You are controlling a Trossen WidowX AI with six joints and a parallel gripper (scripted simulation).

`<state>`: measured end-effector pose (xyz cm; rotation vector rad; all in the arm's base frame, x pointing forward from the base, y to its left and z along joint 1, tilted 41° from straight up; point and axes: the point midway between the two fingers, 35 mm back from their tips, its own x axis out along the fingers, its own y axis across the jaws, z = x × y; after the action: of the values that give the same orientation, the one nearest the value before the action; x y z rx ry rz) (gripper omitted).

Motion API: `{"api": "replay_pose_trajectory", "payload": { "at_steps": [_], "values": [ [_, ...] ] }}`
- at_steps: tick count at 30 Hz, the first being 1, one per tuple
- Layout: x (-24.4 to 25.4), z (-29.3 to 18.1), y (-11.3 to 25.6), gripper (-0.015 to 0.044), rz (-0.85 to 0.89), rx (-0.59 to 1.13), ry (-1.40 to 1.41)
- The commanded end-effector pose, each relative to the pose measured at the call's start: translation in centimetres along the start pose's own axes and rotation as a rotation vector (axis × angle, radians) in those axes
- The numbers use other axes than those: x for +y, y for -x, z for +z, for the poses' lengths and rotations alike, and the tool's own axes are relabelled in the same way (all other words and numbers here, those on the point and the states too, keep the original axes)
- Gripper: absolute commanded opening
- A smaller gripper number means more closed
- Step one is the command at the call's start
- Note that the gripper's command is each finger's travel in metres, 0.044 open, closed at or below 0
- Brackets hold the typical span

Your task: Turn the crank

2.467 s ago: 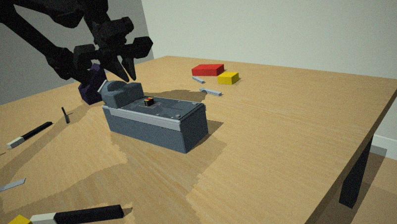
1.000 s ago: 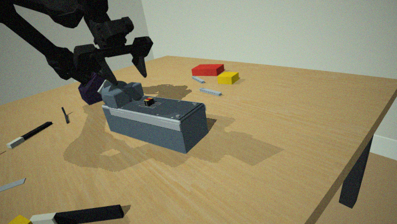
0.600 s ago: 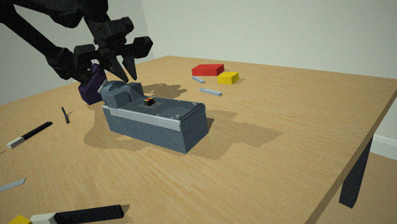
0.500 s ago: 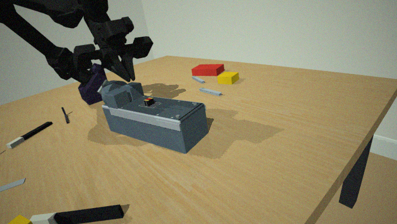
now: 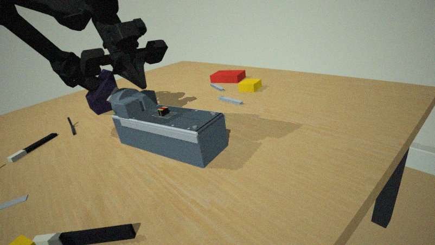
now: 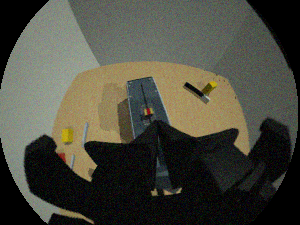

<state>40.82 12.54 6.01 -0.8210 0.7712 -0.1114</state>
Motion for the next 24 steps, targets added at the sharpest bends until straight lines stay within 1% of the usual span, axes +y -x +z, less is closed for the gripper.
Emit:
{"api": "replay_pose_trajectory", "payload": {
  "at_steps": [1,4,21,22,24],
  "values": [
    [0.00,0.00,0.00,0.0000,0.000,0.000,0.000],
    [0.00,0.00,0.00,0.0000,0.000,0.000,0.000],
    [0.00,0.00,0.00,0.0440,0.000,0.000,0.000],
    [0.00,0.00,0.00,0.0440,0.000,0.000,0.000],
    [0.00,0.00,0.00,0.0388,0.000,0.000,0.000]
  ]
}}
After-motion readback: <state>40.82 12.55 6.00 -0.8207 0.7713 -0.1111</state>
